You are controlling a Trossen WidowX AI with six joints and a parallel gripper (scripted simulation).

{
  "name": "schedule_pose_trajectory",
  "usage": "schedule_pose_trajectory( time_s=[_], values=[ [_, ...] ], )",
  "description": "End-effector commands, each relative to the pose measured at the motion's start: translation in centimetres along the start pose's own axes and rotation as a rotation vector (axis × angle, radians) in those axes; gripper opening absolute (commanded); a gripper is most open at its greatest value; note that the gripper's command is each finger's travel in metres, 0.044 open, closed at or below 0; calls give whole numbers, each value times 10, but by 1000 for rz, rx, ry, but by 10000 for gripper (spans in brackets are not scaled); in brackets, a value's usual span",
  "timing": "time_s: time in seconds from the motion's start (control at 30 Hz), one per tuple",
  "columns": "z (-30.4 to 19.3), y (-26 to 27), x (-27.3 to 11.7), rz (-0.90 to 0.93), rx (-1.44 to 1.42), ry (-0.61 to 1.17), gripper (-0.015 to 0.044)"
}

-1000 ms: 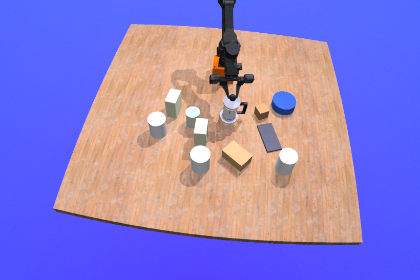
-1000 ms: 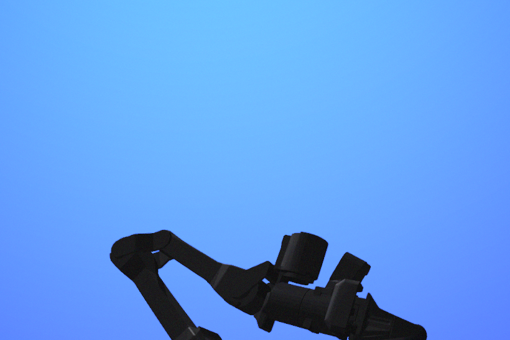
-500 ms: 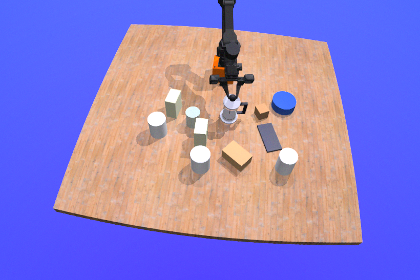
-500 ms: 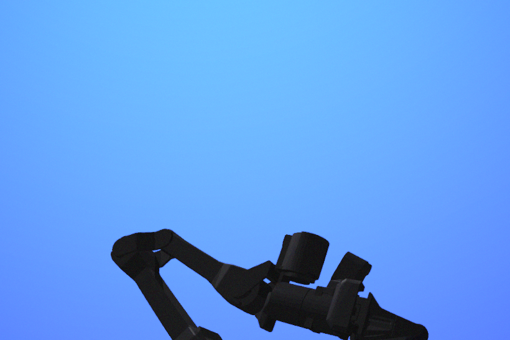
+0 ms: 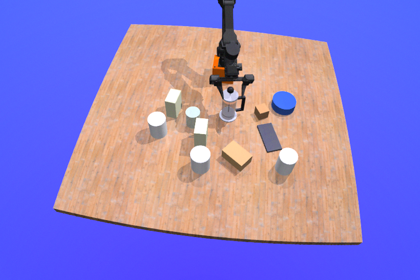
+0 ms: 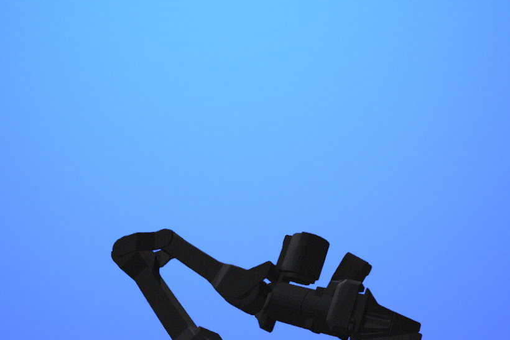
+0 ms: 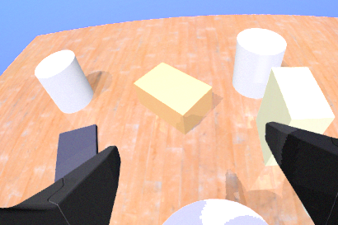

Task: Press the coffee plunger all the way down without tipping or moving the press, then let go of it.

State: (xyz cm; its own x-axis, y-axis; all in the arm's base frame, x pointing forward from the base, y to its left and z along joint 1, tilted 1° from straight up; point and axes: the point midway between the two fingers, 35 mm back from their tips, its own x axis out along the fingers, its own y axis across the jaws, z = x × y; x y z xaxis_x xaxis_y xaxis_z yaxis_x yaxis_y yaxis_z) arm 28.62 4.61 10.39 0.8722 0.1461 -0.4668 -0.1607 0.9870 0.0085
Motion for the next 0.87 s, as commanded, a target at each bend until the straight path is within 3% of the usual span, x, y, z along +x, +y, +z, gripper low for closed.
schedule_pose_trajectory(
  time_s=[0.0, 0.2, 0.43, 0.83],
  values=[
    [-1, 0, 0, 0, 0, 3, 440],
    [15, -1, -16, 1, 1, 13, 440],
    [43, -4, -79, -7, 8, 26, 440],
    [42, -4, -80, -10, 10, 26, 440]
  ],
)
